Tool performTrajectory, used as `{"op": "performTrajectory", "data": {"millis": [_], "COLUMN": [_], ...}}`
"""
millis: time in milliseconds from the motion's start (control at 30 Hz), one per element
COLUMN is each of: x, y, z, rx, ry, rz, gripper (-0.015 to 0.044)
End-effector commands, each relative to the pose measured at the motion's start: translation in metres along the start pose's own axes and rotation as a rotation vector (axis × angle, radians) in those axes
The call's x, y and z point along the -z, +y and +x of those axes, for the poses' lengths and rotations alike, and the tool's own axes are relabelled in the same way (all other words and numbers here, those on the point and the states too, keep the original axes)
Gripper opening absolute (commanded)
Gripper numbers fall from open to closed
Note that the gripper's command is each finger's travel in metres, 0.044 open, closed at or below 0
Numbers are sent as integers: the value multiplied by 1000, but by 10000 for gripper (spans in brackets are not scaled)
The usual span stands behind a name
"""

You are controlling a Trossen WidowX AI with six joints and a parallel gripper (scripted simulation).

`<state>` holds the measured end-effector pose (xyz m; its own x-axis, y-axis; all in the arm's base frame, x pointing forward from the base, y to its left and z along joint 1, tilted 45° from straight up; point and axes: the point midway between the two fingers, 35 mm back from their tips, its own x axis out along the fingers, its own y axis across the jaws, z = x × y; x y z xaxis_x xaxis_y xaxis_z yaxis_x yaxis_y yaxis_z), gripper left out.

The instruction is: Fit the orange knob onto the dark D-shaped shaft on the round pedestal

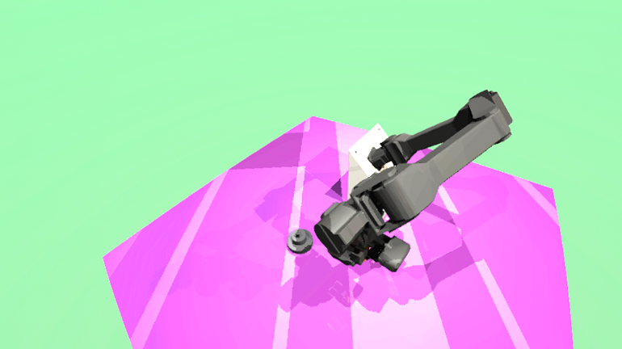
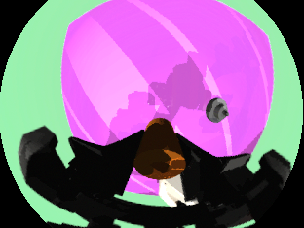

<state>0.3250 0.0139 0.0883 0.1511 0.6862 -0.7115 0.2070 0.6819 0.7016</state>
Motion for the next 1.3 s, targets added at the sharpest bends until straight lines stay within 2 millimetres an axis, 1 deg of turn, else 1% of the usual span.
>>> {"op": "performTrajectory", "data": {"millis": [0,633,1267], "x": [-7,-24,-30], "y": [-12,-71,-132], "z": [0,12,26], "rx": [6,14,15], "ry": [-10,-11,-11], "rz": [-5,-4,-5], "gripper": [0,0,0]}}
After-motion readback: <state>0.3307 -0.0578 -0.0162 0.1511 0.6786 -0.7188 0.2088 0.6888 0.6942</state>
